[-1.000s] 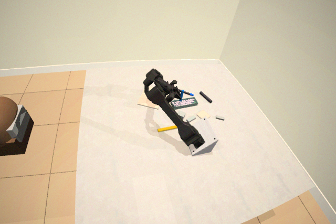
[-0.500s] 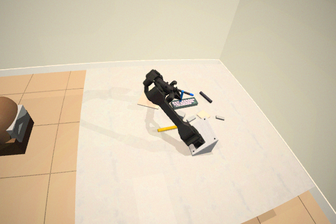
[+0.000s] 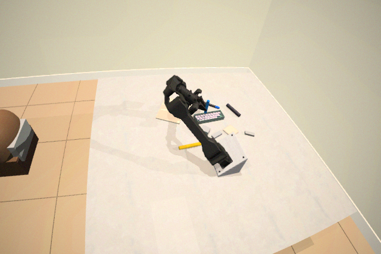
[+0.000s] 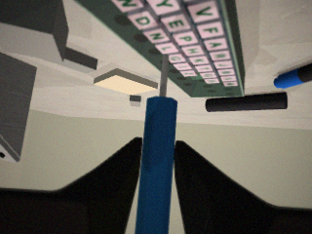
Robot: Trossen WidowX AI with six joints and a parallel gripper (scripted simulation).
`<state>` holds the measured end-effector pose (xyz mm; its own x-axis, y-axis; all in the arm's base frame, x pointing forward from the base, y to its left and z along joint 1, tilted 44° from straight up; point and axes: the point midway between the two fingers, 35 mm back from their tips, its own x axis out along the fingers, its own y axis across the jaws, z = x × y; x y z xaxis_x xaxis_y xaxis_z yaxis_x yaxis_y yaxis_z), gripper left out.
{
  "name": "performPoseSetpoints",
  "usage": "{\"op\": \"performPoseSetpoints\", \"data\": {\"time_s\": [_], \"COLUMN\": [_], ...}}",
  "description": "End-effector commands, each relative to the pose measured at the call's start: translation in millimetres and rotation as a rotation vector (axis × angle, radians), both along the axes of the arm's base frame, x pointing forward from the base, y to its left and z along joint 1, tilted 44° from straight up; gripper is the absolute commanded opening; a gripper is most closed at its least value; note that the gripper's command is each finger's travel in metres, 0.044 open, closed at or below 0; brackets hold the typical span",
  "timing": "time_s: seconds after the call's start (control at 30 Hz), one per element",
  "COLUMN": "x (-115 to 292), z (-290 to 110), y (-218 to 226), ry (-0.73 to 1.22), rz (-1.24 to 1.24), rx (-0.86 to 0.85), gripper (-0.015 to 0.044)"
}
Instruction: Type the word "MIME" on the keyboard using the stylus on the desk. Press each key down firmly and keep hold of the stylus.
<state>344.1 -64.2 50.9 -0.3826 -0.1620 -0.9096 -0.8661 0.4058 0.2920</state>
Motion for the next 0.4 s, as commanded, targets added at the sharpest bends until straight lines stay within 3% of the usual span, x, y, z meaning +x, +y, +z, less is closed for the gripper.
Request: {"op": "performPoseSetpoints", "data": {"time_s": [0.0, 0.37], "x": [-0.2, -1.0], "z": [10.5, 7.8], "y": [-9.7, -9.1], "ry": [-0.014, -0.009], "rz": [-0.003, -0.01], "rx": [-0.007, -0.003], "gripper": [0.0081, 0.0081]}}
